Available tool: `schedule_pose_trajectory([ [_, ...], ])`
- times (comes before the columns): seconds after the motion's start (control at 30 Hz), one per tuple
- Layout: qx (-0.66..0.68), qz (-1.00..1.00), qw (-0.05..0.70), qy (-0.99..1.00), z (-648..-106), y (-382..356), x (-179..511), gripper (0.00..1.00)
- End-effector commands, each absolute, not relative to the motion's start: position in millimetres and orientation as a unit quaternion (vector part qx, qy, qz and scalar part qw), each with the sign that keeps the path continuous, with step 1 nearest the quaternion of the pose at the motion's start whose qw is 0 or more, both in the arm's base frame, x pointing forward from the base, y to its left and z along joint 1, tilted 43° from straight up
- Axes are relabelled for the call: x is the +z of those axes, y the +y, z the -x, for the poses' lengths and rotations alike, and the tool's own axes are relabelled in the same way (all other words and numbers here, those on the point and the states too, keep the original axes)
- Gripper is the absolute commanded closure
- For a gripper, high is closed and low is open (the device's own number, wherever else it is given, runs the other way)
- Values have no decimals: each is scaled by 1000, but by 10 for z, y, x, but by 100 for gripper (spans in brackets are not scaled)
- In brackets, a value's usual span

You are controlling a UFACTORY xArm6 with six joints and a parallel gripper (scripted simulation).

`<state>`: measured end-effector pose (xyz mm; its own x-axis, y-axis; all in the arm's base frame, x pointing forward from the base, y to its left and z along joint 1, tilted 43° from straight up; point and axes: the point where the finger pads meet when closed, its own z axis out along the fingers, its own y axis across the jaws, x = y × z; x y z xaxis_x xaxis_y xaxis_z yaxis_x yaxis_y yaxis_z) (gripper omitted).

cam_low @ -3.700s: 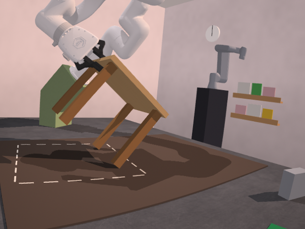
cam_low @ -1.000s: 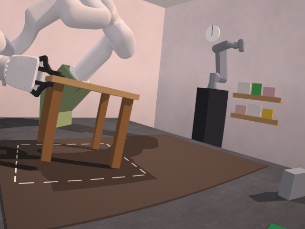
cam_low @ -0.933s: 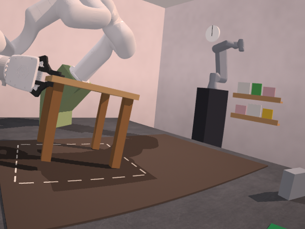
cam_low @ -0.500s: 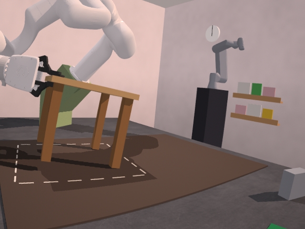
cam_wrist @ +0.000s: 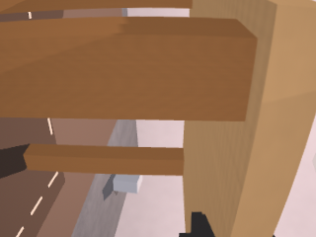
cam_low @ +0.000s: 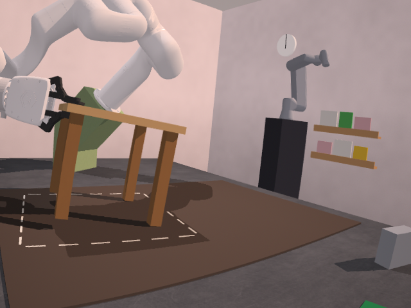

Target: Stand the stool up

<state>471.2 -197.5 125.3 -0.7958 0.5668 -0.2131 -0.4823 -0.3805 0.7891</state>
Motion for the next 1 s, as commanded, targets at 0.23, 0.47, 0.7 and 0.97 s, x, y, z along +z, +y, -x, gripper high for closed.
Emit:
schedule_pose_trajectory([
  [0.23, 837, -44, 312, 448, -4745, -2018, 1196, 79],
  [0.47, 841, -44, 309, 441, -4765, -2036, 1154, 79],
  [0.7, 848, -43, 304, 432, -4795, -2059, 1093, 79],
  [0.97, 854, -43, 299, 423, -4824, -2081, 1036, 79],
])
